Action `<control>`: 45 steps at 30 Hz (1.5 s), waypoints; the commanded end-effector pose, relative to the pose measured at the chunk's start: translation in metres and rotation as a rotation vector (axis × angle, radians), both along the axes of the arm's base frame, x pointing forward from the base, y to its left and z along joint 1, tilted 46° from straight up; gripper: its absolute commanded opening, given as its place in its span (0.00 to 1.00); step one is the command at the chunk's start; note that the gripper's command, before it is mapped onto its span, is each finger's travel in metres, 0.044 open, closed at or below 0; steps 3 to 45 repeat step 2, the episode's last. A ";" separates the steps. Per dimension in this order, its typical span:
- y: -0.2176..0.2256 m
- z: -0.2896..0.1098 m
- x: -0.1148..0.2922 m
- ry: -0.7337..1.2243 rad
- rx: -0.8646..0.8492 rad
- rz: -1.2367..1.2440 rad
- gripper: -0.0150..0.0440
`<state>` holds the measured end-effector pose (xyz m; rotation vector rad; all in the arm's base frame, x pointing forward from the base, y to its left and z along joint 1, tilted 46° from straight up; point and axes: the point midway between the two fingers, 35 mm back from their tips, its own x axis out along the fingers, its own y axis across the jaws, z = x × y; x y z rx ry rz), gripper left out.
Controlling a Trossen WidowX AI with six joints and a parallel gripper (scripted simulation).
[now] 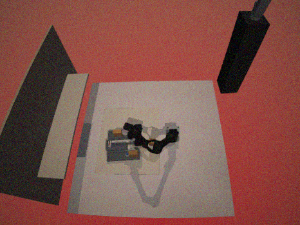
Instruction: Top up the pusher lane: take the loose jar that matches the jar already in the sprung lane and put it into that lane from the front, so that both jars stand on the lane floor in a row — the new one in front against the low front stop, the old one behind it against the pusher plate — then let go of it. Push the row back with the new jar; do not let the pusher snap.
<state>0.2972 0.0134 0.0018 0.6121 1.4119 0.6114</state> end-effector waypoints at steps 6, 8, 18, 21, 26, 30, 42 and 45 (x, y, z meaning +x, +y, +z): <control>0.001 -0.001 -0.016 -0.001 -0.003 0.006 0.72; 0.001 -0.001 -0.016 -0.001 -0.003 0.006 0.72; 0.001 -0.001 -0.016 -0.001 -0.003 0.006 0.72; 0.001 -0.001 -0.016 -0.001 -0.003 0.006 0.72; 0.001 -0.001 -0.016 -0.001 -0.003 0.006 0.72; 0.001 -0.001 -0.016 -0.001 -0.003 0.006 0.72; 0.001 -0.001 -0.016 -0.001 -0.003 0.006 0.72; 0.001 -0.001 -0.016 -0.001 -0.003 0.006 0.72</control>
